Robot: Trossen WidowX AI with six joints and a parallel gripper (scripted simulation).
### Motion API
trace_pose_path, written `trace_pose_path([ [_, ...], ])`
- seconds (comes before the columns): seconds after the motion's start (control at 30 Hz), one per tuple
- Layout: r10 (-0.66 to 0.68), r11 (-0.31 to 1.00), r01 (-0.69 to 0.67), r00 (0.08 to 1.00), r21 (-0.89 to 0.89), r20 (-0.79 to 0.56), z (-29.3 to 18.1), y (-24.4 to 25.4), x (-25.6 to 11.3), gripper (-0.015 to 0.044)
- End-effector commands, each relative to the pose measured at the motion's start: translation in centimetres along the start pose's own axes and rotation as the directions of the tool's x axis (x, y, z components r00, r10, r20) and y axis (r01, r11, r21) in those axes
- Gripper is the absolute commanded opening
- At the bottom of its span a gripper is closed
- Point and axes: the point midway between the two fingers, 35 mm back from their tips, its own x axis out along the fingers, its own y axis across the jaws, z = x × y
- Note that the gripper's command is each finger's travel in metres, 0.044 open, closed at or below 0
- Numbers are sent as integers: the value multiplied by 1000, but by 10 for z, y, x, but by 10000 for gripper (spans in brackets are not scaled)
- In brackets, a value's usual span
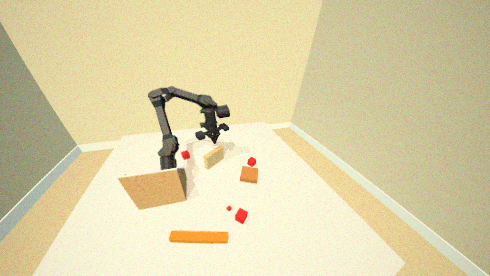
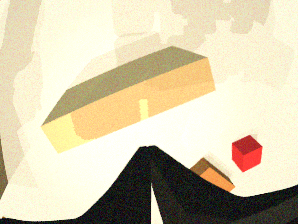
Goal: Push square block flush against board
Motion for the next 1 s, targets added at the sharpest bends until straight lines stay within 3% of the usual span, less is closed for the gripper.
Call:
trace_pose_path([
  [0.0,24,991,-20,999,-129,36,18,7,8,0],
  [0.2,66,955,-39,994,-295,81,42,18,18,0],
  [0.4,68,953,-40,994,-300,82,43,18,21,0],
  [0.57,65,953,-37,994,-300,86,47,22,66,0],
  [0.97,66,953,-38,994,-300,84,42,20,69,0],
])
